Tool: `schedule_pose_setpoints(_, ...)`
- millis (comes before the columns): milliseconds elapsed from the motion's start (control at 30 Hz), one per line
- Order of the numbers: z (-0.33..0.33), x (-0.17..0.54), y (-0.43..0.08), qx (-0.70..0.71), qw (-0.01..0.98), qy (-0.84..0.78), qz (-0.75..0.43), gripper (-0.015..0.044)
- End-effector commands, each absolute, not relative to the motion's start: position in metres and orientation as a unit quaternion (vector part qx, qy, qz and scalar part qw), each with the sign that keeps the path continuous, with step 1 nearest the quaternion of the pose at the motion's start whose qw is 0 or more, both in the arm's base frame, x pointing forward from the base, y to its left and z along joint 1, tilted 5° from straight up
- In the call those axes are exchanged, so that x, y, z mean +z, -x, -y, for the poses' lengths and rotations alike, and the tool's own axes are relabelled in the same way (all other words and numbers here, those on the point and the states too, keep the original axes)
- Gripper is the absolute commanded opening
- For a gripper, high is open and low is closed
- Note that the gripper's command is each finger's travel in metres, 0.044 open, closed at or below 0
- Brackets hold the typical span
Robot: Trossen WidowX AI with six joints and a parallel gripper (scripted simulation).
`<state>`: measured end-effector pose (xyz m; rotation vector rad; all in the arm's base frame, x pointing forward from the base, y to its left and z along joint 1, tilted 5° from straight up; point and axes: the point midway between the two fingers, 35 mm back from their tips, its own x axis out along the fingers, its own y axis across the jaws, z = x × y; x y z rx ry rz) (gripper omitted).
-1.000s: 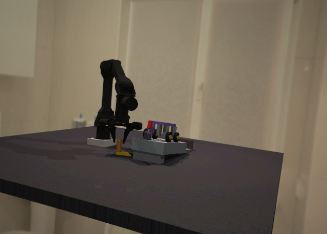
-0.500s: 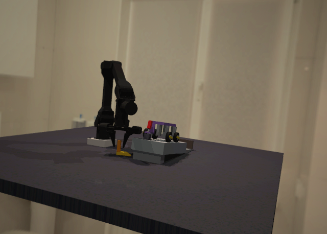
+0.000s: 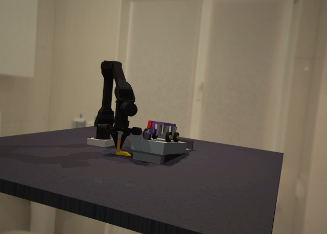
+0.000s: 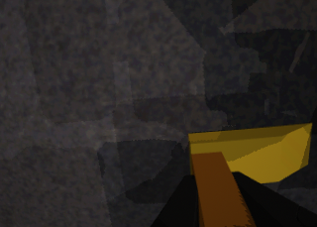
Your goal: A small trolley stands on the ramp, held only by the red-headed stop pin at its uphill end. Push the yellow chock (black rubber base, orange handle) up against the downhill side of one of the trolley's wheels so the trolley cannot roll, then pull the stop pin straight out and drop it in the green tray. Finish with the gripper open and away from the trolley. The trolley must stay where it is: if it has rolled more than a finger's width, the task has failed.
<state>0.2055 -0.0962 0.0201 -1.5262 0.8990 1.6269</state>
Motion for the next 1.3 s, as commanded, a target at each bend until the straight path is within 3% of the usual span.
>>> schedule_pose_setpoints(0,0.096,0.022,-0.206,0.631,0.36,0.592,-0.349,0.0)
schedule_pose_setpoints(1267,0.101,0.142,-0.209,0.63,0.363,0.591,-0.349,0.0)
